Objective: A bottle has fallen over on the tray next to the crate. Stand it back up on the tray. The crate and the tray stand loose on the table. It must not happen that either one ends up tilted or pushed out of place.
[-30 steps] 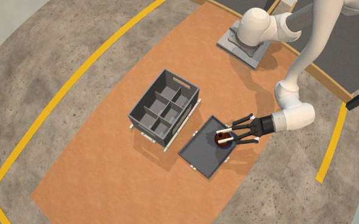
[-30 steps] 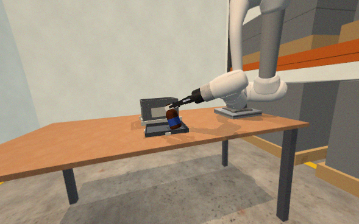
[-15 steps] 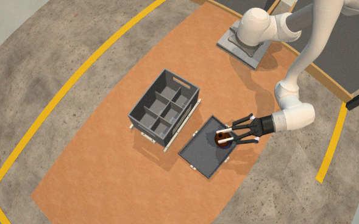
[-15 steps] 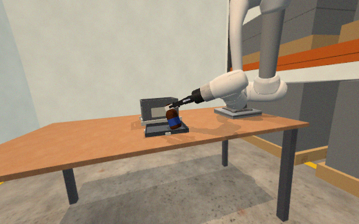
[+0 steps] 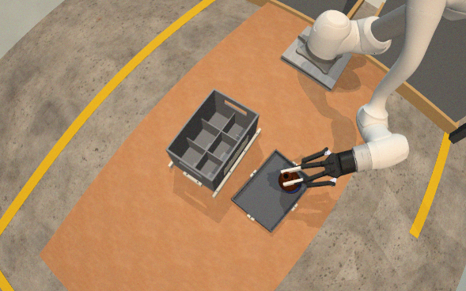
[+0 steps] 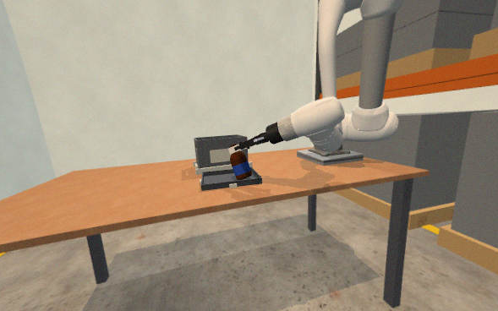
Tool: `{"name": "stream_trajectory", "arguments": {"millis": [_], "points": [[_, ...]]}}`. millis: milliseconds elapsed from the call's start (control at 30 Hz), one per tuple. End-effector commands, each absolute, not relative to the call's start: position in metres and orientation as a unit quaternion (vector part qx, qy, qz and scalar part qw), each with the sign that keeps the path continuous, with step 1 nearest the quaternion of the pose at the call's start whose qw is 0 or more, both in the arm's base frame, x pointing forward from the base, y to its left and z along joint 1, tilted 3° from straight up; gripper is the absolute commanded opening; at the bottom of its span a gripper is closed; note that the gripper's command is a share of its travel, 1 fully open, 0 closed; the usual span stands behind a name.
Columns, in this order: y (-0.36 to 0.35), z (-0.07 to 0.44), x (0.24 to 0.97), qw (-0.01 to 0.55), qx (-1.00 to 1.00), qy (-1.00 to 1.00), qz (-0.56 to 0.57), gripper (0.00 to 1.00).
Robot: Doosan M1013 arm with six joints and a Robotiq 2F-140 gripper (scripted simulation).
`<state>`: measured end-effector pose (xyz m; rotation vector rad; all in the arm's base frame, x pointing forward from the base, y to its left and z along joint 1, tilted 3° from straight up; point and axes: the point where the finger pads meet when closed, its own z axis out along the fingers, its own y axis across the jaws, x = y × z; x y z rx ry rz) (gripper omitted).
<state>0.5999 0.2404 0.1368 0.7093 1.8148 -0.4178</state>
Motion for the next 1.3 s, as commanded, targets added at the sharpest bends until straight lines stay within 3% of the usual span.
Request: {"name": "stream_trajectory", "arguments": {"millis": [0, 133, 167, 1267], "points": [[0.2404, 0.1369, 0.5999, 0.543, 0.299, 0.765, -0.176, 0.1], [0.2404, 0.1369, 0.5999, 0.543, 0.299, 0.765, -0.176, 0.1], [0.2404, 0.1369, 0.5999, 0.543, 0.299, 0.765, -0.176, 1.0], [0.2404, 0.1369, 0.5999, 0.543, 0.299, 0.765, -0.176, 1.0]]}}
